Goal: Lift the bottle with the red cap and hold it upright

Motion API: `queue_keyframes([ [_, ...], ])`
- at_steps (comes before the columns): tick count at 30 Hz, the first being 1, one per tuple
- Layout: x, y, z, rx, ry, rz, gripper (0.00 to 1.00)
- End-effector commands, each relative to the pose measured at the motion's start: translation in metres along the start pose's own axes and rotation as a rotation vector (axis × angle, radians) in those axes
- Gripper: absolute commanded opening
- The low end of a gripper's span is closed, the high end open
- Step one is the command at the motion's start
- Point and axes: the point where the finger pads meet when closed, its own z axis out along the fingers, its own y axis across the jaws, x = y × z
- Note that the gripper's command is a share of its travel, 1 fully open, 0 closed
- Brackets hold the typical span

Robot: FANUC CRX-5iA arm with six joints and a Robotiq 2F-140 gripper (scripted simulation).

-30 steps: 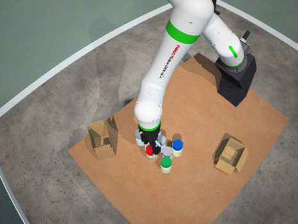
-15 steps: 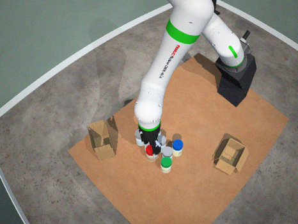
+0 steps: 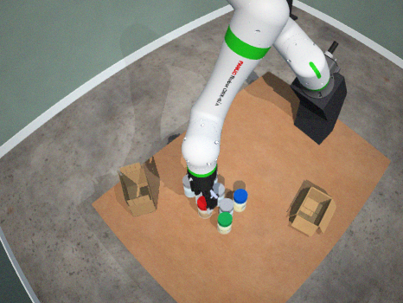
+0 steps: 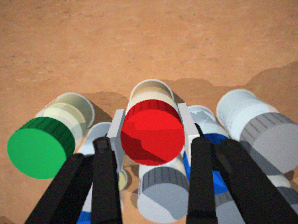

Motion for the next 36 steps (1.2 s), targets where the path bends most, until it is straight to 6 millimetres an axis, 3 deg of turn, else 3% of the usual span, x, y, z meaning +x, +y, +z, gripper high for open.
queue_keyframes([
  [1, 0.001, 0.0, 0.0, -0.001, 0.001, 0.0, 0.1],
  [21, 0.001, 0.0, 0.0, -0.001, 0.001, 0.0, 0.1],
  [31, 0.0, 0.0, -0.025, -0.001, 0.001, 0.0, 0.1],
  [36, 0.0, 0.0, -0.025, -0.001, 0.001, 0.0, 0.1],
])
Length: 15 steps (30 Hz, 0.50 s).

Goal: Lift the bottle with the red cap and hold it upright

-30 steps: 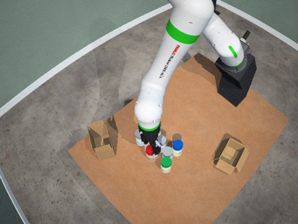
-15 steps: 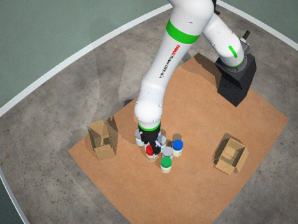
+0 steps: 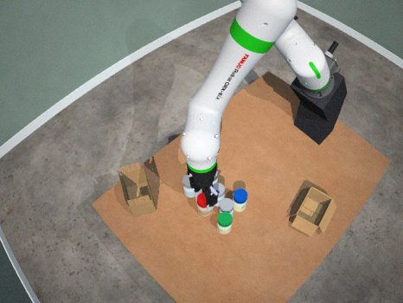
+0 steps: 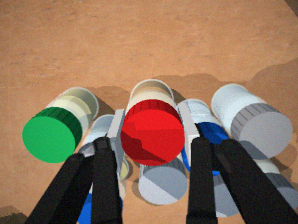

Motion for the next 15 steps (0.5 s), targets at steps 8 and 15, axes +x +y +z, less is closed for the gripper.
queue_keyframes([
  [8, 0.001, 0.0, -0.016, 0.0, 0.002, 0.0, 0.1],
  [15, 0.001, 0.0, -0.026, 0.0, 0.002, 0.0, 0.1],
])
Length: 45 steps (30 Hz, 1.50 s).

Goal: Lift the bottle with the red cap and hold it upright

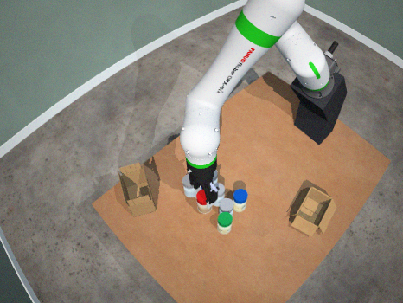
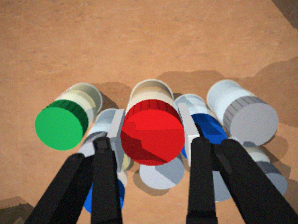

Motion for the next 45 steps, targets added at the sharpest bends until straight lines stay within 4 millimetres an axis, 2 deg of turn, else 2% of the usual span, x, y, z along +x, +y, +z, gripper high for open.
queue_keyframes([
  [1, 0.001, 0.0, -0.001, 0.0, 0.001, 0.0, 0.1],
  [14, 0.001, 0.0, -0.011, 0.0, 0.001, 0.0, 0.1],
  [45, 0.001, 0.0, -0.011, 0.0, 0.001, 0.0, 0.1],
])
